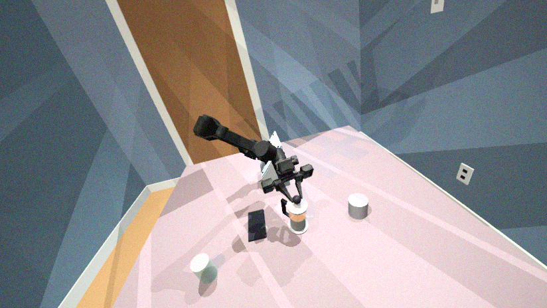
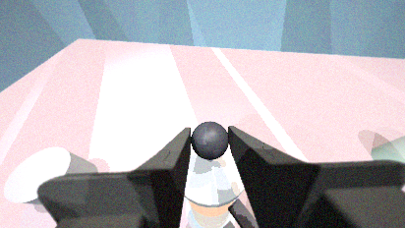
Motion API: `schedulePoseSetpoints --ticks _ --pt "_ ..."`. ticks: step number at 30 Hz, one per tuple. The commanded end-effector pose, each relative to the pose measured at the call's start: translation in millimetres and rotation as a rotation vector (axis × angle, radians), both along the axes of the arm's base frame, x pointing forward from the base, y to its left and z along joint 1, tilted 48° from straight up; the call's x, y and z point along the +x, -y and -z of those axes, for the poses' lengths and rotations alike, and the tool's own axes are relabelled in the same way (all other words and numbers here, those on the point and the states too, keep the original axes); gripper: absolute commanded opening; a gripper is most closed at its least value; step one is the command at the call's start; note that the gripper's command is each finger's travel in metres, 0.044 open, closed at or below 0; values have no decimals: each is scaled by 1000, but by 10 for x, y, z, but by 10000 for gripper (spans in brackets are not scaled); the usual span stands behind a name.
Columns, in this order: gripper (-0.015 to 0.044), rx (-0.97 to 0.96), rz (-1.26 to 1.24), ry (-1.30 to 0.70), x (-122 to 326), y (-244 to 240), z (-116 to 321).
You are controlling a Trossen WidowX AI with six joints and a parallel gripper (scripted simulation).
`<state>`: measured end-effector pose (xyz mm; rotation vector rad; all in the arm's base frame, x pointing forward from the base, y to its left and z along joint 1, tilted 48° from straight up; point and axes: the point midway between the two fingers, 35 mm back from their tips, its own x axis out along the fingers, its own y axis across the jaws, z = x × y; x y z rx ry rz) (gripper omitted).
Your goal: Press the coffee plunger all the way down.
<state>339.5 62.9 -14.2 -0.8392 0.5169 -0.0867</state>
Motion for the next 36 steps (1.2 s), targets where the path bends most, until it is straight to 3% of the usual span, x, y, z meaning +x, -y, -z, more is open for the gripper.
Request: schedulePoseSetpoints --ticks 1,2,14,21,29,36 --pt "118 0 0 -1 -1 1 1" --pt "118 0 0 -1 -1 1 1" --pt "433 0 0 -1 -1 1 1" --pt "440 2 3 -8 -35 -101 -84" --pt "440 -10 10 -14 -346 -485 -586" --pt "440 -10 10 -14 -357 -489 -593"
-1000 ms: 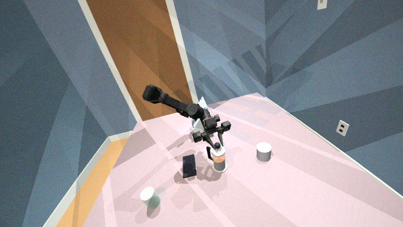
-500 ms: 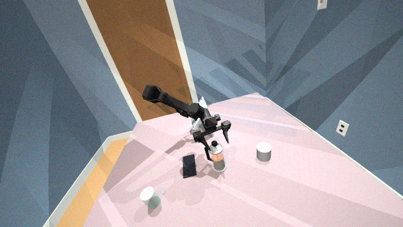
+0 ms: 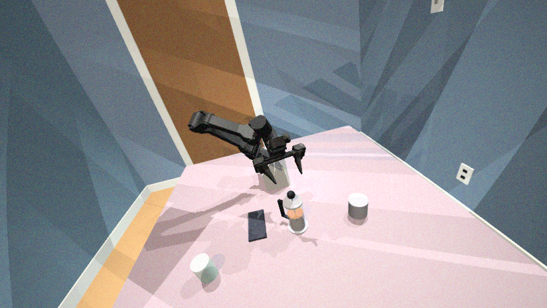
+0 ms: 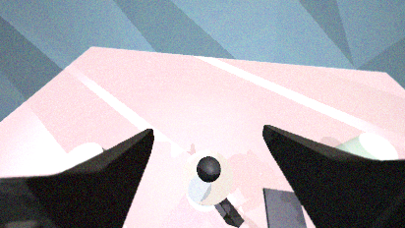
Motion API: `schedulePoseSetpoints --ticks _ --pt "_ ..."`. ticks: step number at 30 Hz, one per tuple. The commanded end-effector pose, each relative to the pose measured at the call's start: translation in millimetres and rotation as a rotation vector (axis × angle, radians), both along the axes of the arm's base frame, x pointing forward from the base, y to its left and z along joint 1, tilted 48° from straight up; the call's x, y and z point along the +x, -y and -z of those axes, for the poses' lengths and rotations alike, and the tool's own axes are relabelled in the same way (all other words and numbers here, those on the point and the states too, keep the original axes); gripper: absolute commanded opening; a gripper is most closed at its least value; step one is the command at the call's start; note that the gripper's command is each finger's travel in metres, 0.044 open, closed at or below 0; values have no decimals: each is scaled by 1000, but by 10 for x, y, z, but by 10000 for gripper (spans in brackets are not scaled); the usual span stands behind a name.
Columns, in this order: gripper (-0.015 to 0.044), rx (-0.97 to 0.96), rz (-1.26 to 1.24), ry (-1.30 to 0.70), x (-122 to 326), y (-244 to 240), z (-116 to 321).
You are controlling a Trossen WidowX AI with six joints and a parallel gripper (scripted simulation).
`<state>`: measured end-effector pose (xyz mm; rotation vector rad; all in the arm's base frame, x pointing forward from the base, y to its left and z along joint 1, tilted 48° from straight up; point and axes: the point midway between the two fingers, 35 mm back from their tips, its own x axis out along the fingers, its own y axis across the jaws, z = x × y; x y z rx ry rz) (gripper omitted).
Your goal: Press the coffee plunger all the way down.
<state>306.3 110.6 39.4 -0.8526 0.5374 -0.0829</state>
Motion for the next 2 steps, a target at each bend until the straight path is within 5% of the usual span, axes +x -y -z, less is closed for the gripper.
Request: schedulePoseSetpoints --ticks 1,2 --pt "440 2 8 7 -24 -12 -57" --pt "440 2 8 7 -24 -12 -57"
